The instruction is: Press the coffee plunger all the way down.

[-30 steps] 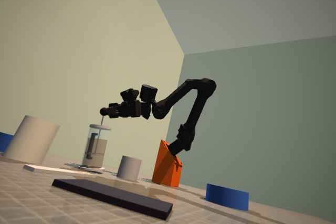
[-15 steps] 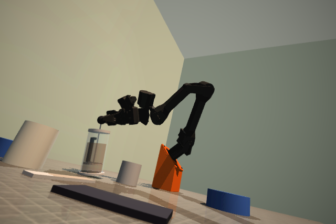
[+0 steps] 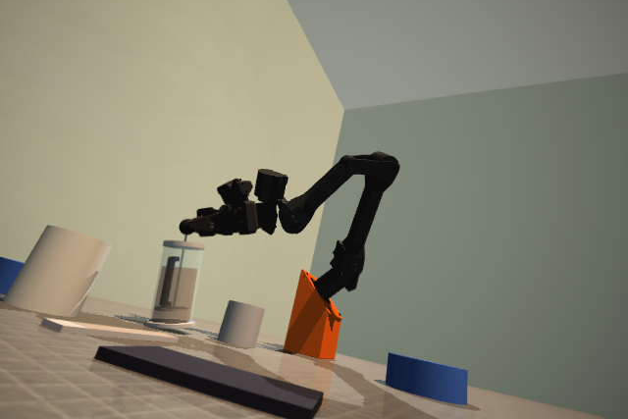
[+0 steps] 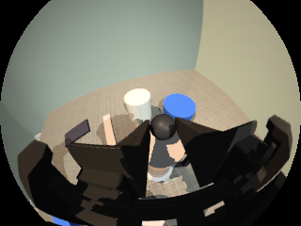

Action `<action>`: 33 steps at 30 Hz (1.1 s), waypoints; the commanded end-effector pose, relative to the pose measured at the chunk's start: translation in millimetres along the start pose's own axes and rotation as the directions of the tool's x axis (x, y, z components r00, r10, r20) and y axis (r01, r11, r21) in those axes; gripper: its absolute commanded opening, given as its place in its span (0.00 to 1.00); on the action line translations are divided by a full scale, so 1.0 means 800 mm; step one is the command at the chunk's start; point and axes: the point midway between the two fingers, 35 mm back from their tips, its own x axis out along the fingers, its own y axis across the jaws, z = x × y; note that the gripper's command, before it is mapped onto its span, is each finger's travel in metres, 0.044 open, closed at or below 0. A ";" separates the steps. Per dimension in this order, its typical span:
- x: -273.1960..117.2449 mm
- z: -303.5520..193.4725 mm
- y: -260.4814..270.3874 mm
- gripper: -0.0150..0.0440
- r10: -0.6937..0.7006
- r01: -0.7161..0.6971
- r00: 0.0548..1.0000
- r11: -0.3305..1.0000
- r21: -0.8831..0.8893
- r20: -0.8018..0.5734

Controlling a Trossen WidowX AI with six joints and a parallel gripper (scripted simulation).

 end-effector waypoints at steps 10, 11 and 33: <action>0.004 -0.003 0.000 0.46 0.002 -0.002 1.000 1.000 0.006 -0.015; 0.005 -0.003 0.000 0.46 0.002 -0.002 1.000 1.000 0.006 -0.015; 0.003 0.001 -0.001 0.95 0.001 -0.001 1.000 1.000 0.002 -0.003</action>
